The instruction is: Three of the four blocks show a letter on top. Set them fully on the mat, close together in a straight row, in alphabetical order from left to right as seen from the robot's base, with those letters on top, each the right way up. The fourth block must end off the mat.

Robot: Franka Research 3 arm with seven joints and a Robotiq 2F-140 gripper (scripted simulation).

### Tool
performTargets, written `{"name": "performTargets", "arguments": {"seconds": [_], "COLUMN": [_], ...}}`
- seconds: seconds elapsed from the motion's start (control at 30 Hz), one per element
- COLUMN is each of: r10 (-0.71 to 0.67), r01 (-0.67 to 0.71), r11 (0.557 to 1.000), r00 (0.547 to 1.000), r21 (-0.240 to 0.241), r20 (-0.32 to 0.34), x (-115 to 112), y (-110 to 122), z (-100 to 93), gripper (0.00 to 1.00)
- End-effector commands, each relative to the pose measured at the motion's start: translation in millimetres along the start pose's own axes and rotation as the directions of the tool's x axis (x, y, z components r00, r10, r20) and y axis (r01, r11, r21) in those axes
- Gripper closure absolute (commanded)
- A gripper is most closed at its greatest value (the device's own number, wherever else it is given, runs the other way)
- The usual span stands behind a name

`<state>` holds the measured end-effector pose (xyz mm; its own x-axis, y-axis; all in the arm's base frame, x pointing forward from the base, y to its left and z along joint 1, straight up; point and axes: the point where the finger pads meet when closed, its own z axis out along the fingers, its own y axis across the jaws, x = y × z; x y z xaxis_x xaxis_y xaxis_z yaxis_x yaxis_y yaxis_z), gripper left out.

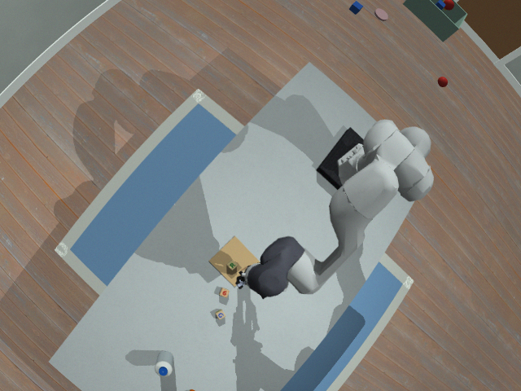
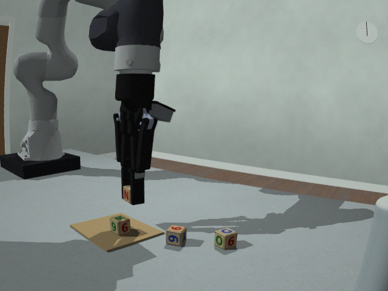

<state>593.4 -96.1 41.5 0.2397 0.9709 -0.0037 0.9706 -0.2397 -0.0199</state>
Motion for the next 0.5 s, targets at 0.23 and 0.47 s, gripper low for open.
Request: {"name": "performTargets", "arguments": {"seconds": [0.23, 0.47], "r10": [0.0, 0.0], "r01": [0.0, 0.0], "r11": [1.0, 1.0], "r00": [1.0, 1.0], "r21": [-0.019, -0.019], "r20": [0.001, 0.001], "x": [0.4, 0.3], "y": [7.0, 7.3], "z": [34.7, 46.1], "gripper": [0.76, 0.76]}}
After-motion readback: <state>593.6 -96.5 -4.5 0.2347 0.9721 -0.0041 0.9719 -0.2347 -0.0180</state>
